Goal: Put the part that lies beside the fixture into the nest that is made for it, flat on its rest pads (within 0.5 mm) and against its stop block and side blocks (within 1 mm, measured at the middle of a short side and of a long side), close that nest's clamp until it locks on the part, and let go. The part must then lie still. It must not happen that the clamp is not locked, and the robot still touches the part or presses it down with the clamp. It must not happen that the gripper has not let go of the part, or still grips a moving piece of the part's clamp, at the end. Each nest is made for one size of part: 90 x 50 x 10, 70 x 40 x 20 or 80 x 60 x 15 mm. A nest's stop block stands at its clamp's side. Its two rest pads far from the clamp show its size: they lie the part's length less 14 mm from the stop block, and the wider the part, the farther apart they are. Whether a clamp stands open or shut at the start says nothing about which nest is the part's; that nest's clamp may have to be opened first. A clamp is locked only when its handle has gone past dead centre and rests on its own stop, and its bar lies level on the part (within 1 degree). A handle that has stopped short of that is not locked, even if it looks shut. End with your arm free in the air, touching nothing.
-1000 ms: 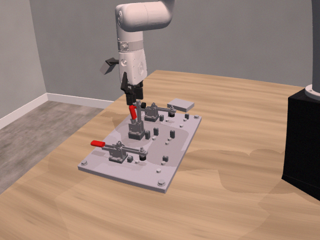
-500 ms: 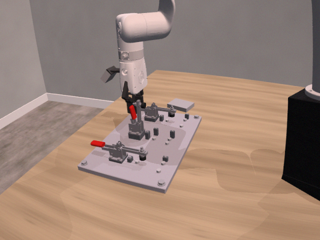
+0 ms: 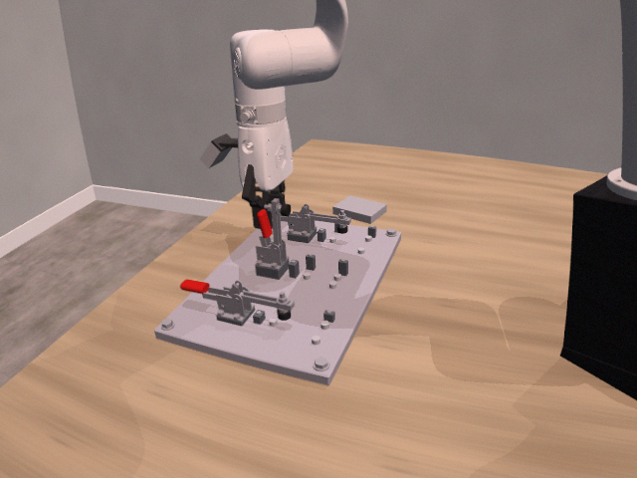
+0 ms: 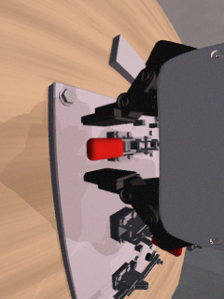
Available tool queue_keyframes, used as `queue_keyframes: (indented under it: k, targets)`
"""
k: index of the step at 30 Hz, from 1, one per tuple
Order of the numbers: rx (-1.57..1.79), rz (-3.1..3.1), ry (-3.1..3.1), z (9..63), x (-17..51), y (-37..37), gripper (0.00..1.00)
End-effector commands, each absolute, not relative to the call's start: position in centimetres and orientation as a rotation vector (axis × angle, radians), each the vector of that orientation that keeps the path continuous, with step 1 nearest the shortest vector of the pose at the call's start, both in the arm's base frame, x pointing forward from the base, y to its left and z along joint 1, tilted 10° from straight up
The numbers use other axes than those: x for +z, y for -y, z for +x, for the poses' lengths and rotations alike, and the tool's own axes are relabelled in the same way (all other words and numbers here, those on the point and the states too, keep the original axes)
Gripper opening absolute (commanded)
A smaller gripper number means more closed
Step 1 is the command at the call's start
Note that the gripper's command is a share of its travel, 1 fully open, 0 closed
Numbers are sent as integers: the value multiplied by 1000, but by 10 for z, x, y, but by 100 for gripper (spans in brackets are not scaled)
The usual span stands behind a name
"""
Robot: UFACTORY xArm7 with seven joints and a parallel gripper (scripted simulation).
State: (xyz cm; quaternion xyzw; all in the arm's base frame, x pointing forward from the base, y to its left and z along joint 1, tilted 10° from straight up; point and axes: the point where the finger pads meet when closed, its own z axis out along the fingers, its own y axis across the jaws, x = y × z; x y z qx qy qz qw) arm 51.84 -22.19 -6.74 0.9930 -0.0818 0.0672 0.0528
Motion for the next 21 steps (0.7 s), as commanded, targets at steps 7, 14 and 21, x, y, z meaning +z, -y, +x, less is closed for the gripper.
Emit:
queue_keyframes:
  k: [7,14,21]
  targets:
    - [210,3017,249,520,-66,222,0]
    - [210,3017,249,520,-66,222,0]
    - [210,3017,249,520,-66,222,0]
